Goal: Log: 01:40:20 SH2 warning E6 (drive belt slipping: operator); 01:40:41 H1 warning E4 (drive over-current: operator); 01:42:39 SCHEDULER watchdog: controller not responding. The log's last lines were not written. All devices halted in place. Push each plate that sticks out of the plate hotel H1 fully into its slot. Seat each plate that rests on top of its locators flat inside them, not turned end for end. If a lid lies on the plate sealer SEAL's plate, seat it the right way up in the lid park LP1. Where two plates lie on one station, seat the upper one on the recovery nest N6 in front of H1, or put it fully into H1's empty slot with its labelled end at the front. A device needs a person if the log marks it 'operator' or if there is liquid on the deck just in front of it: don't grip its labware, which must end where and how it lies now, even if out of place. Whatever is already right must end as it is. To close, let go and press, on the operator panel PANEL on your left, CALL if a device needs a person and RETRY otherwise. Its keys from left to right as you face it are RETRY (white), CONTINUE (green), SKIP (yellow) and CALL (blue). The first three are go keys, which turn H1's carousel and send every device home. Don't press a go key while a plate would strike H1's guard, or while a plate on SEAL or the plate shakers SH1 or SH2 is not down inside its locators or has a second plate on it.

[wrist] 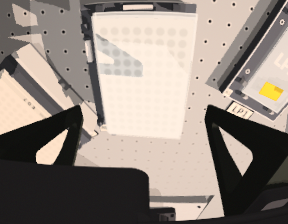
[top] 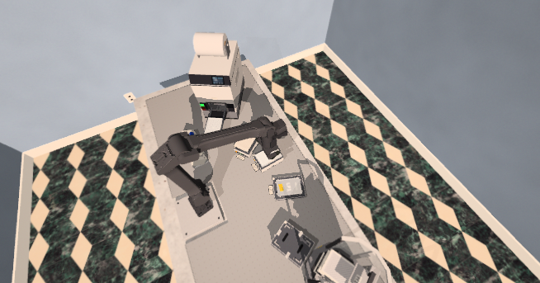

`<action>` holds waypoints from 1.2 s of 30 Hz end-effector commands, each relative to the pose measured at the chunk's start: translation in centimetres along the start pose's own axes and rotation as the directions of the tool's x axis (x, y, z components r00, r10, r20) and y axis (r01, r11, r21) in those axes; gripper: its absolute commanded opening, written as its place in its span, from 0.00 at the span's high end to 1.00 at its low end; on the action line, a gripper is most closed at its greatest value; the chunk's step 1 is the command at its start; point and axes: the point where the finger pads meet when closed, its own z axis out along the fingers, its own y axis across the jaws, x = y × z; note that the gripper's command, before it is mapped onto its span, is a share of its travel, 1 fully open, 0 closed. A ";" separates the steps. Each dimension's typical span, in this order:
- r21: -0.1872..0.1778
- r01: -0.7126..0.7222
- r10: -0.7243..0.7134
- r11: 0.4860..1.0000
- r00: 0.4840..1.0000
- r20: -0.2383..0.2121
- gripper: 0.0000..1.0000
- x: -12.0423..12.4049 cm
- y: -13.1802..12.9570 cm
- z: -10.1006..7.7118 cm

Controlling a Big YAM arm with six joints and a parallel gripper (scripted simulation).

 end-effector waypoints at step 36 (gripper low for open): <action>0.000 0.006 -0.006 1.000 1.000 -0.004 0.00 -0.1 0.6 4.7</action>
